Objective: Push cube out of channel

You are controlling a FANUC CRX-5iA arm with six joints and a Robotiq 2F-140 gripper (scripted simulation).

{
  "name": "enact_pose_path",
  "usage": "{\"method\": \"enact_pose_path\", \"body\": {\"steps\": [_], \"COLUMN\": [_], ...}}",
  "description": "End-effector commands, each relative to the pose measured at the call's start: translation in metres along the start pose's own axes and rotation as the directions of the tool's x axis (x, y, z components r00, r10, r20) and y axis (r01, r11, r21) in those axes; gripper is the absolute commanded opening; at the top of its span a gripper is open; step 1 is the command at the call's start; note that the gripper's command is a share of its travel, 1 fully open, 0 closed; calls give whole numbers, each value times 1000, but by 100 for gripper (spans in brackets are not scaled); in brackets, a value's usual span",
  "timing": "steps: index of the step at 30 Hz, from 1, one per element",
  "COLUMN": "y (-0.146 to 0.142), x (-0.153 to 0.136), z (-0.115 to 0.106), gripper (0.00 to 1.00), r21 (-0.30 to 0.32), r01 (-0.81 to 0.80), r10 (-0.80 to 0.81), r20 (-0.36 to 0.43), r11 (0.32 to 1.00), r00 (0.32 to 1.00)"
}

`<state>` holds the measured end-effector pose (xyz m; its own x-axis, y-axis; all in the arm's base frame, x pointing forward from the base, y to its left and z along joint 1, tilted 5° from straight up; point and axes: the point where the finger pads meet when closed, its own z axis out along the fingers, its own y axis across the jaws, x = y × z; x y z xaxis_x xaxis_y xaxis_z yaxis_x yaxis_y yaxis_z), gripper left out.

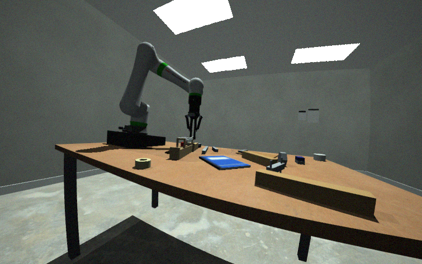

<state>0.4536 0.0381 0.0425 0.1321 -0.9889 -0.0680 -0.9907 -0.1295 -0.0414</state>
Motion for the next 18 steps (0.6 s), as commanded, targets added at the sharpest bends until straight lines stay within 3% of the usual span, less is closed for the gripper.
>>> {"method": "enact_pose_path", "body": {"steps": [1, 18], "y": [-1, -1], "x": [0, 0], "z": [0, 24], "gripper": [10, 10], "r21": [2, 2], "r01": [0, 0], "r10": [0, 0], "r20": [0, 0], "r11": [1000, 1000], "r00": [1000, 1000]}}
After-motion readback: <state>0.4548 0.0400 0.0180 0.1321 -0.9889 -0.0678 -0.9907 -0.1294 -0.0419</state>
